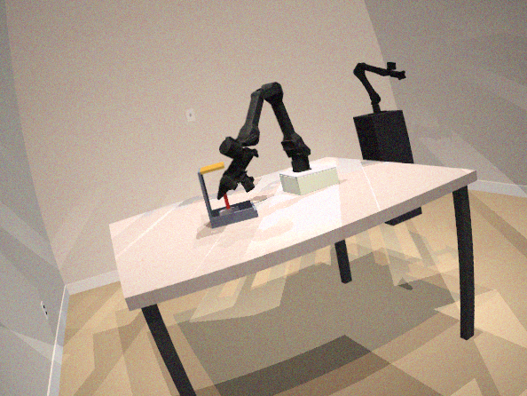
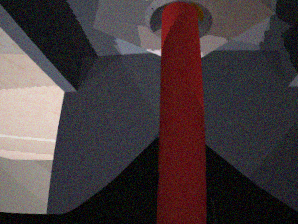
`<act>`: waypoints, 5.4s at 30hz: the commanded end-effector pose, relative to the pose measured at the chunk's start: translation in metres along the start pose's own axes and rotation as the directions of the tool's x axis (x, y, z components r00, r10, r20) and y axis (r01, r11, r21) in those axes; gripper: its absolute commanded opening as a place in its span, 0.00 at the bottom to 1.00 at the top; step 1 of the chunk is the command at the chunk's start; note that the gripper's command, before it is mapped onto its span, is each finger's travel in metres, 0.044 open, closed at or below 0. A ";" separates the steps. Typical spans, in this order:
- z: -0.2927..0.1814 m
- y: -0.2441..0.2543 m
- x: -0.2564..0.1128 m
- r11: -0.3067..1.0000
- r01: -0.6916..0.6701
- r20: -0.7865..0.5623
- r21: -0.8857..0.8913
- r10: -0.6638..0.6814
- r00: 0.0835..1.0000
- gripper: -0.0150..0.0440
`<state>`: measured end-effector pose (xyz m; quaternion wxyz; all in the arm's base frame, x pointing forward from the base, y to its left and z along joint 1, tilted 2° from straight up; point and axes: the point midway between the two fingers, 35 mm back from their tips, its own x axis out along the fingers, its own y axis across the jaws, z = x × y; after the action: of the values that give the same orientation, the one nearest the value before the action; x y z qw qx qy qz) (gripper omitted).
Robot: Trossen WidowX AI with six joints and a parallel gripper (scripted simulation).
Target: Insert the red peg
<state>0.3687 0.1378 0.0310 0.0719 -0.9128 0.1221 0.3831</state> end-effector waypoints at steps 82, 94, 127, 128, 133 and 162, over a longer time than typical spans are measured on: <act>0.014 -0.002 0.018 1.000 0.001 -0.010 0.003 -0.001 1.000 0.30; 0.018 -0.001 0.014 1.000 0.001 -0.006 0.002 -0.001 1.000 0.63; 0.060 0.002 -0.088 1.000 -0.001 0.019 -0.004 0.001 1.000 1.00; 0.059 0.002 -0.093 1.000 -0.001 0.019 -0.004 0.002 1.000 1.00; 0.056 0.005 -0.116 1.000 -0.001 0.019 -0.005 0.001 1.000 1.00; 0.053 0.010 -0.137 1.000 -0.001 0.017 -0.006 0.001 1.000 1.00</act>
<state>0.2367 0.1639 0.0913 0.0696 -0.9093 0.1188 0.3926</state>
